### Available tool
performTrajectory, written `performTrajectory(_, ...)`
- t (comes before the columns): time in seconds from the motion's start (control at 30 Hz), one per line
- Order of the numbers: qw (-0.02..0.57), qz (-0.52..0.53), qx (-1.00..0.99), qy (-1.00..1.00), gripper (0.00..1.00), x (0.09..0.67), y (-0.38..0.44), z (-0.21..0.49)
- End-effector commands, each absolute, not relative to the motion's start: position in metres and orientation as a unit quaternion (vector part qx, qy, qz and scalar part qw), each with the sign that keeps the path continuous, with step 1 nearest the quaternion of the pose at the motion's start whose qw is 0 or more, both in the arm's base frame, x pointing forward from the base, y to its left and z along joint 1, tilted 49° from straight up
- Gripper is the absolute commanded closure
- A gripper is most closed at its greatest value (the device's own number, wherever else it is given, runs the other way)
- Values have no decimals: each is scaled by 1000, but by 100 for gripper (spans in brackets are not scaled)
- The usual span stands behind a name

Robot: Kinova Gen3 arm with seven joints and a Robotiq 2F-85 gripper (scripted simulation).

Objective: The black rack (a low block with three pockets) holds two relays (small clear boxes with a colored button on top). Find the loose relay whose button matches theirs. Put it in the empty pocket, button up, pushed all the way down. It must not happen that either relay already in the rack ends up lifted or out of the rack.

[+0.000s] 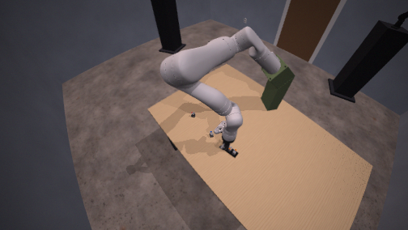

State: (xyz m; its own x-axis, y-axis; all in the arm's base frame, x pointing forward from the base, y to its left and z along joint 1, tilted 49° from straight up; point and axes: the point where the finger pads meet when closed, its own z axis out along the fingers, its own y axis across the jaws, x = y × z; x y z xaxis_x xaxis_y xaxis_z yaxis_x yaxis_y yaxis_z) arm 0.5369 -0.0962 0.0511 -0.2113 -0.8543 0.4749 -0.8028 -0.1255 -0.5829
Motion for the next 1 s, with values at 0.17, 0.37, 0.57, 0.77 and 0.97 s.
performTrajectory(0.17,35,-413,-626,661,100,539,-95,51)
performTrajectory(0.37,35,-413,-626,661,100,539,-95,51)
performTrajectory(0.57,35,-413,-626,661,100,539,-95,51)
performTrajectory(0.77,35,-413,-626,661,47,539,-95,51)
performTrajectory(0.97,35,-413,-626,661,47,539,-95,51)
